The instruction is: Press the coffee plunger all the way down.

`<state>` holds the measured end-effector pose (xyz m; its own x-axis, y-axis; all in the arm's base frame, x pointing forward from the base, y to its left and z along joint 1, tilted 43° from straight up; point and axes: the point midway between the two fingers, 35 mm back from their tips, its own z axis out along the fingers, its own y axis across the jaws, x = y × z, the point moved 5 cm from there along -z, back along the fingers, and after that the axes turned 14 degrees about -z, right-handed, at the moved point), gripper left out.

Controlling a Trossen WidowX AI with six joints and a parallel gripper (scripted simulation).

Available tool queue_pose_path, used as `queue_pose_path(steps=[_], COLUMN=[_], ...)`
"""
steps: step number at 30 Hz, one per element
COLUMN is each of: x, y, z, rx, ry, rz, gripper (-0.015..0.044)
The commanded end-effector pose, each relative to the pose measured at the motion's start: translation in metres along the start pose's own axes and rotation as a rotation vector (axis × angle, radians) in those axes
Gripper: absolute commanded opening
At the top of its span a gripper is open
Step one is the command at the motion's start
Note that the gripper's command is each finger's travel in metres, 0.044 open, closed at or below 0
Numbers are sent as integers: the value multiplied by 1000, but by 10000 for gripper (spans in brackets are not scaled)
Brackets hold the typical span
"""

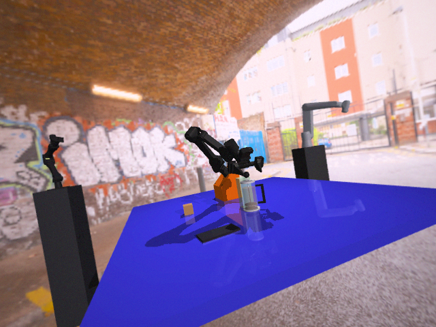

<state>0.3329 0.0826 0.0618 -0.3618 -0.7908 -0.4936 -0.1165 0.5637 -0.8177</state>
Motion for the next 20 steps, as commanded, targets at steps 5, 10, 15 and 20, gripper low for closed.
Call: queue_pose_path(steps=[5, 10, 15, 20], x=[-29, -39, -38, -38], y=[-13, -22, -21, -21], z=[-45, -75, -75, -75], rx=[1, 6, 6, 6], ry=[8, 9, 9, 9], rz=[7, 4, 4, 4], gripper=[440, 440, 440, 440])
